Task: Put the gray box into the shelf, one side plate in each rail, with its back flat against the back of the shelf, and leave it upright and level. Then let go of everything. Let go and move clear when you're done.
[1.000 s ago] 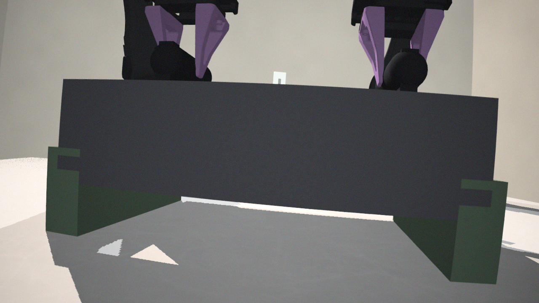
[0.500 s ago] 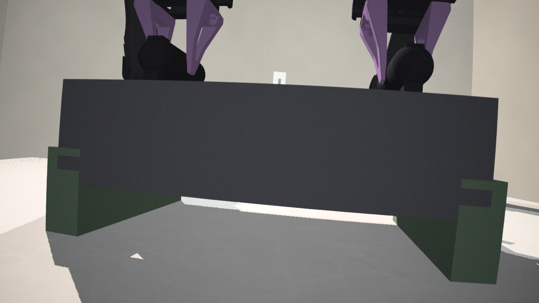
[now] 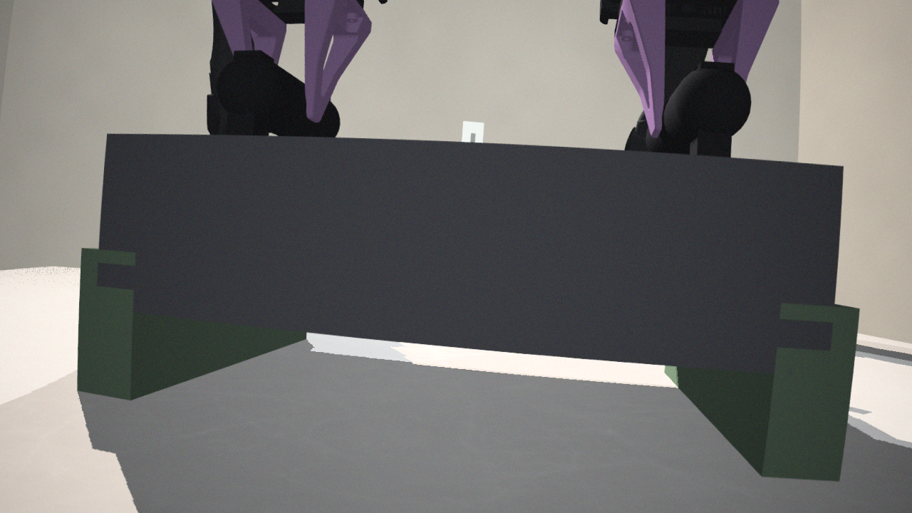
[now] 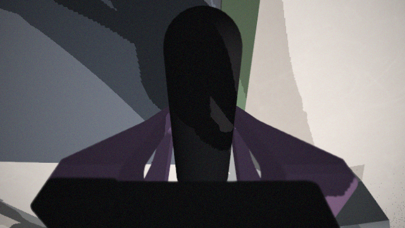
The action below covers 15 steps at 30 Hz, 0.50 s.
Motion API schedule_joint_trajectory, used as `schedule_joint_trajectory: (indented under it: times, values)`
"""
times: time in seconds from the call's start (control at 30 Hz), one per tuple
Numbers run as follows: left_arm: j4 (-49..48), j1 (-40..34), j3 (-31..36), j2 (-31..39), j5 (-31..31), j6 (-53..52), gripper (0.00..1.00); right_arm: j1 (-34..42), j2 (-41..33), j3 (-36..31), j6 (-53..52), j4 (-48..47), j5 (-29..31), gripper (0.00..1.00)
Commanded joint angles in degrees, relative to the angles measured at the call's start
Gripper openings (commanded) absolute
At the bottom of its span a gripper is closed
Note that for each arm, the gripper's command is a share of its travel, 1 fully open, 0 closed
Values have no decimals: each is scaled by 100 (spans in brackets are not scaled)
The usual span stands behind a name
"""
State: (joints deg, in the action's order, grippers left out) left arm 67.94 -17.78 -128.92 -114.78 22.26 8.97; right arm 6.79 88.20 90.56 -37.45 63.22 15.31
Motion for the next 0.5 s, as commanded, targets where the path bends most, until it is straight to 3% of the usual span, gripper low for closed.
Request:
schedule_joint_trajectory:
  times: [0.0,0.47]
  values:
    - [-115,-106,-436,177,-49,41,16,84,-209,353,167,93,-275,16]
    - [40,-75,-934,2,-35,-8,16,-12,44,579,244,-5,-354,16]
